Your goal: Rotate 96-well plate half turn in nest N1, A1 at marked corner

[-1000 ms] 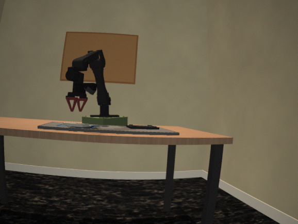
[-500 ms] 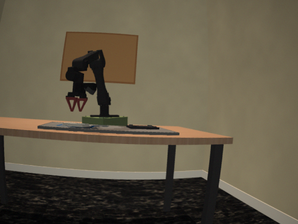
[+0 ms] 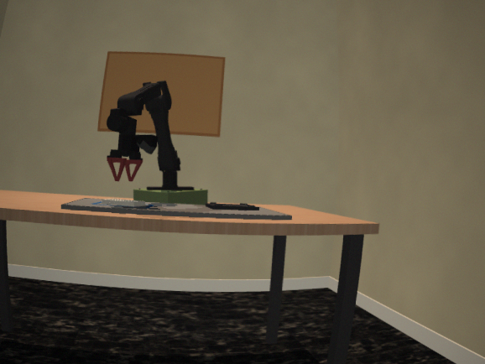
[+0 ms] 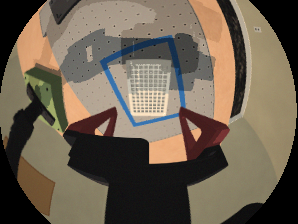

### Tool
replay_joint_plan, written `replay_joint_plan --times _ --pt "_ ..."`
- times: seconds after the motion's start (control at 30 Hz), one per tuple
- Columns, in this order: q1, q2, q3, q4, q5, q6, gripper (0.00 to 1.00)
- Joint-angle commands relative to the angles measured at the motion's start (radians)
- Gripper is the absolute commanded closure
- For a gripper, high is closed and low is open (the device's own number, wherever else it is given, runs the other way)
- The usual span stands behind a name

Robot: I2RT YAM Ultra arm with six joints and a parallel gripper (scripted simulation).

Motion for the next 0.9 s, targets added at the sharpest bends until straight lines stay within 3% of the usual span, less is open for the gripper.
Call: replay_joint_plan --times 0.0,0.47,0.87 --pt "0.001 -0.018 0.008 -0.005 -0.006 0.001 0.0" --pt "0.001 -0.018 0.008 -0.005 -0.006 0.001 0.0" --pt "0.001 -0.018 0.008 -0.005 -0.006 0.4 0.0"
